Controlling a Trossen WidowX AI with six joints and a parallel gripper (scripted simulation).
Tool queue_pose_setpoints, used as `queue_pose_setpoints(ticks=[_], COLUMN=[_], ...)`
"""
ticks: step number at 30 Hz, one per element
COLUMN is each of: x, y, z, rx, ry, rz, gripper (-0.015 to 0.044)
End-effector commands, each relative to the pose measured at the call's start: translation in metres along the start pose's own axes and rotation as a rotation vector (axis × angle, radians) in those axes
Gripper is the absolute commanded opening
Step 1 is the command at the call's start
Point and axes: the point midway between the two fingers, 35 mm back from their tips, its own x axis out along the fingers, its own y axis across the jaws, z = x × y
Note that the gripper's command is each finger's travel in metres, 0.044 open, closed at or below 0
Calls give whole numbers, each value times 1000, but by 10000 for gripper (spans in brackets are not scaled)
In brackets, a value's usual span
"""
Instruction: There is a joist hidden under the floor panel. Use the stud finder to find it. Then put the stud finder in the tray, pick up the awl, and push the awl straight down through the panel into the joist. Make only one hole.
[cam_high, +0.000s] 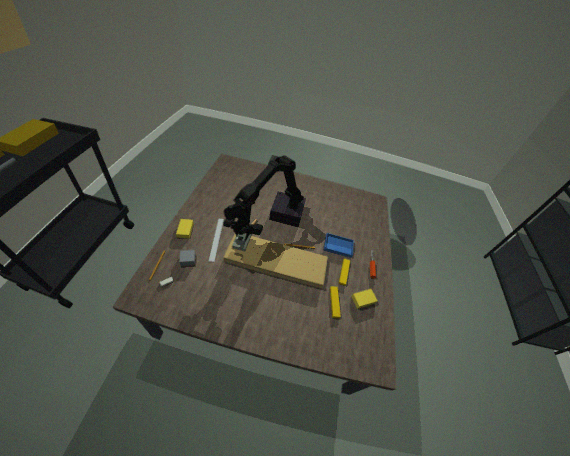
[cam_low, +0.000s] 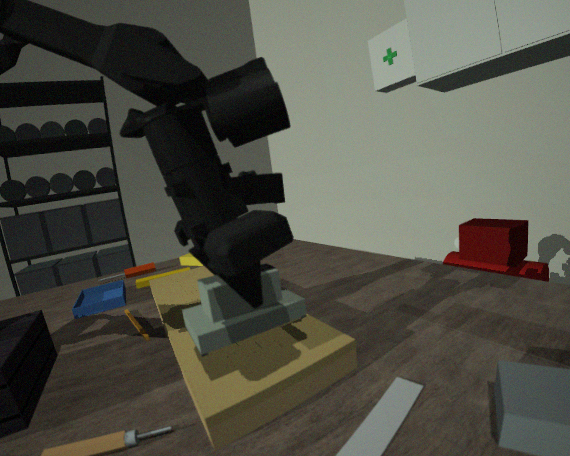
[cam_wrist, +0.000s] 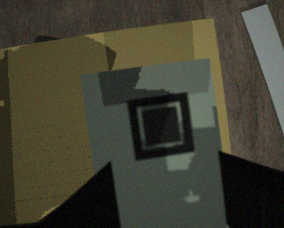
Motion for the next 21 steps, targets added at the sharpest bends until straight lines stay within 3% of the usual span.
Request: queue_pose_setpoints(ticks=[1,5,11,21], x=[-36,-57,-58,-49], y=[-2,-1,2,62], z=[11,13,15,35], rx=[-4,-5,-13,-155], ry=[-24,-24,-24,-27], rz=[-16,-16,-13,32], gripper=[0,0,0,0])
